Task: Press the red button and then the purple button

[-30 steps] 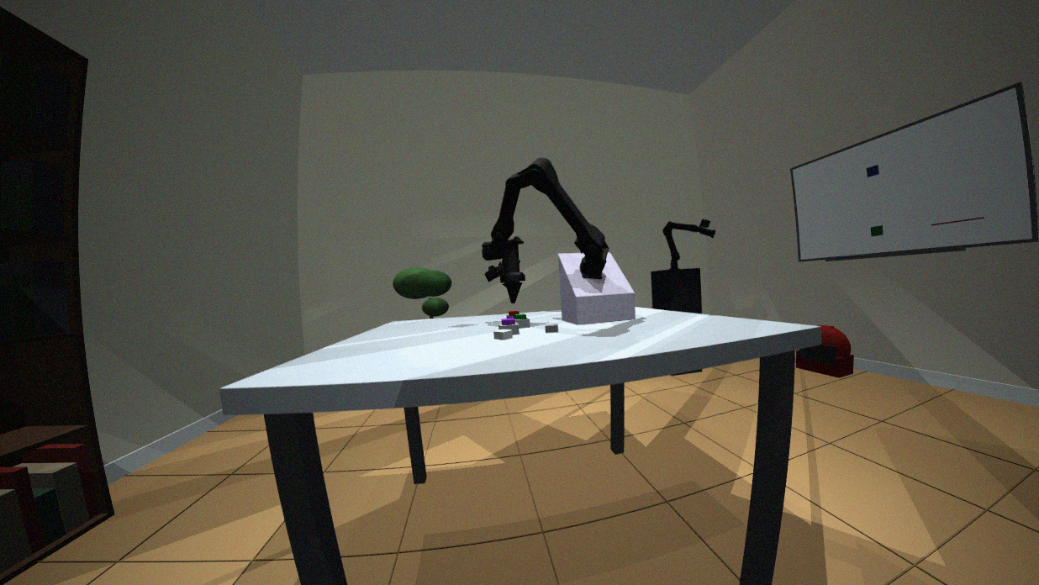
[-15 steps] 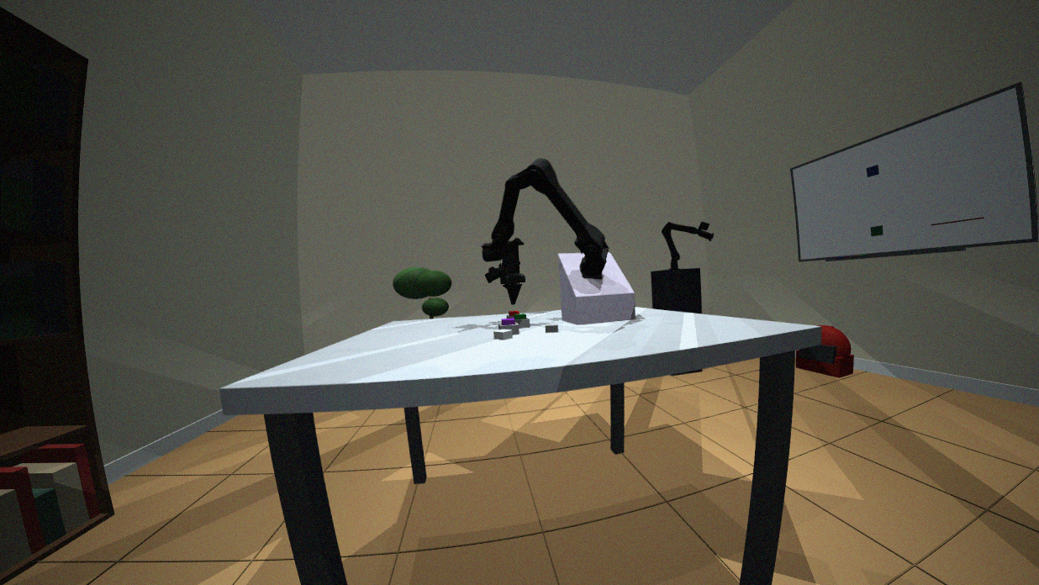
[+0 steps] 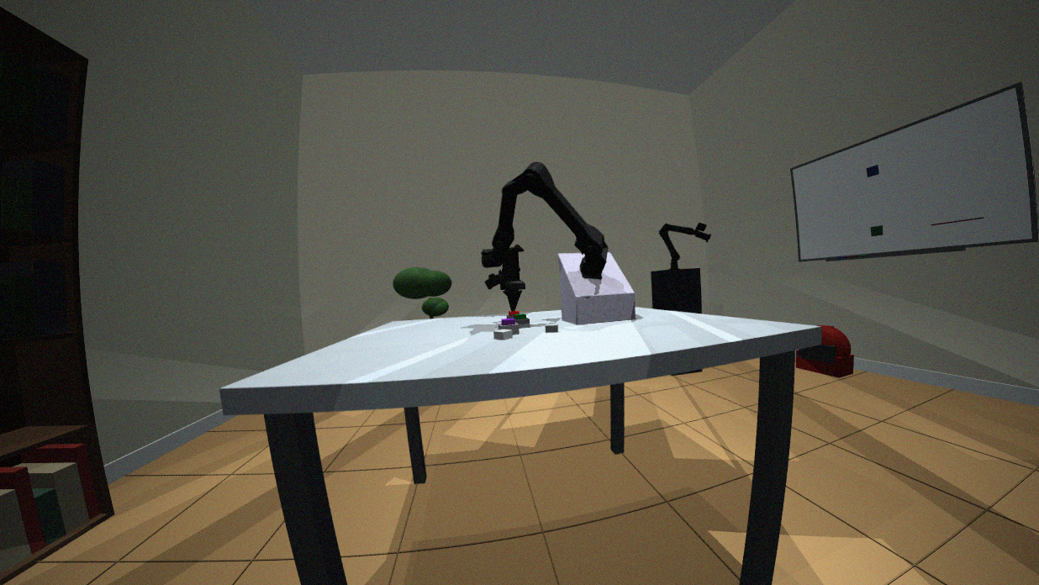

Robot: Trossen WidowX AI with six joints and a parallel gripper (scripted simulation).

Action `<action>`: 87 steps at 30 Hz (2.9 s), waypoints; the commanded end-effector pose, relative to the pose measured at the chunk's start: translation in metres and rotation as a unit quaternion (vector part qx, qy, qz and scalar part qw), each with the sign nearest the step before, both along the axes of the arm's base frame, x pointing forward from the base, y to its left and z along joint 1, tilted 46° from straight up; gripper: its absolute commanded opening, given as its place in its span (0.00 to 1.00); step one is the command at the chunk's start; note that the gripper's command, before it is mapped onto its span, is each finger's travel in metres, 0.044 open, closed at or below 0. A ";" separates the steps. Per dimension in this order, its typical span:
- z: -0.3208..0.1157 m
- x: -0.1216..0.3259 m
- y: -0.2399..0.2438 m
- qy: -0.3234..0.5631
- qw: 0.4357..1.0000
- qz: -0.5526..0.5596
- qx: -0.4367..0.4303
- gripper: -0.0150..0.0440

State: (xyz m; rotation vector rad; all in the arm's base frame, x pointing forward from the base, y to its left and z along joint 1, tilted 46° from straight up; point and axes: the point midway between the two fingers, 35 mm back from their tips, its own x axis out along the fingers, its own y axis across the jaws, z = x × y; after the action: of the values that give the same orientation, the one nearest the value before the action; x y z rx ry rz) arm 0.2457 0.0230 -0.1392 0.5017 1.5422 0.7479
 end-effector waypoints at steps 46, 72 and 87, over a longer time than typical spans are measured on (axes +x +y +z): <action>0.105 0.034 -0.021 0.003 1.000 -0.004 -0.014 0.29; 0.181 0.022 0.148 0.005 1.000 0.000 0.008 0.29; 0.171 0.021 0.159 0.005 1.000 0.000 0.007 0.29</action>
State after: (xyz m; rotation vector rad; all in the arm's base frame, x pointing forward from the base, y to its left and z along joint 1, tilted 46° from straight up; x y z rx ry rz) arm 0.2694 0.1770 0.0371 0.5138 1.5384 0.7589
